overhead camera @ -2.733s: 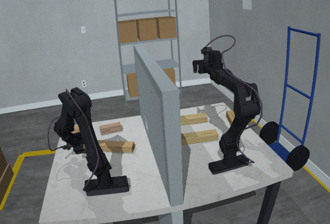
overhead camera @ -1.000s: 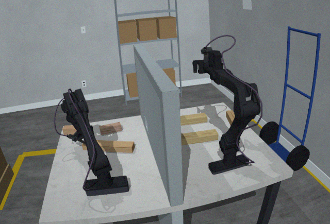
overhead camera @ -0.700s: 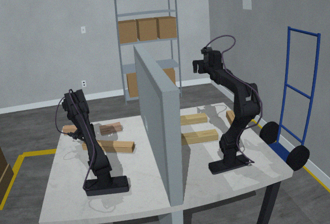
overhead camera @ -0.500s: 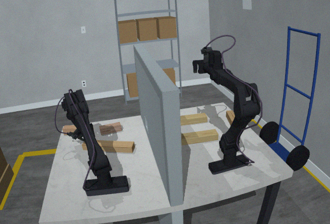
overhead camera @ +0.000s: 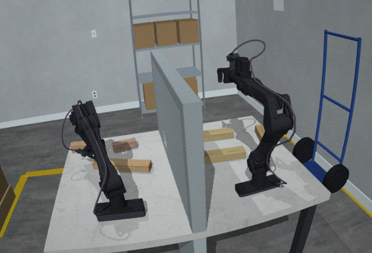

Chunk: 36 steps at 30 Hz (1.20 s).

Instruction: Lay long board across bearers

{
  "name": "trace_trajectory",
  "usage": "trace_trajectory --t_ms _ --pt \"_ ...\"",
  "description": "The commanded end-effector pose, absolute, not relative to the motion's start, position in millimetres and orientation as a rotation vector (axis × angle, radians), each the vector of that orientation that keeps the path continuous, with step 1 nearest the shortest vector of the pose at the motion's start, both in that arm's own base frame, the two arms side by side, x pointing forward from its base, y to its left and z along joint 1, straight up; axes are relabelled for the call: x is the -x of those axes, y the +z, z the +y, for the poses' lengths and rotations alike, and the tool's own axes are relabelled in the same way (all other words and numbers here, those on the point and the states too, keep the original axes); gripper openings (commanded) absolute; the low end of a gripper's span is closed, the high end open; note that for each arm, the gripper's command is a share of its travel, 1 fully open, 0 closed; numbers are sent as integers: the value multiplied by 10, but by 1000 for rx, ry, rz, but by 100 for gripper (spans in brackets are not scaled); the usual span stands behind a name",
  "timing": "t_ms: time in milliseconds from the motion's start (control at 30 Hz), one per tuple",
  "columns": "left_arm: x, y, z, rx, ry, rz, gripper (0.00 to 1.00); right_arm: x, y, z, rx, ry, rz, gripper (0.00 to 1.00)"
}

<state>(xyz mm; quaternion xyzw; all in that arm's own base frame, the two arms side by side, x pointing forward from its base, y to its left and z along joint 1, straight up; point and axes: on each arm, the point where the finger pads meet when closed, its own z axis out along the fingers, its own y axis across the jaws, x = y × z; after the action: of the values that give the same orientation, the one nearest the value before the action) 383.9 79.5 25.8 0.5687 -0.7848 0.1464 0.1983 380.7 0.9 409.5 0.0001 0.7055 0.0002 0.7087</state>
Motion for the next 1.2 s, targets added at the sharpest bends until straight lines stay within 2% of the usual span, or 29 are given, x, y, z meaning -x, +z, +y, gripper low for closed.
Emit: trace_trajectory --t_ms 0,1033,1167 --pt "-3946 333 719 -1612 466 -2253 77 -3712 4375 -52 -9 -27 1502 100" --pt "-4013 141 579 -1622 493 -2291 77 -3712 4375 -52 -9 -27 1502 100" --pt "-3840 23 589 -1628 468 -2232 77 -3712 4375 -52 -9 -27 1502 100"
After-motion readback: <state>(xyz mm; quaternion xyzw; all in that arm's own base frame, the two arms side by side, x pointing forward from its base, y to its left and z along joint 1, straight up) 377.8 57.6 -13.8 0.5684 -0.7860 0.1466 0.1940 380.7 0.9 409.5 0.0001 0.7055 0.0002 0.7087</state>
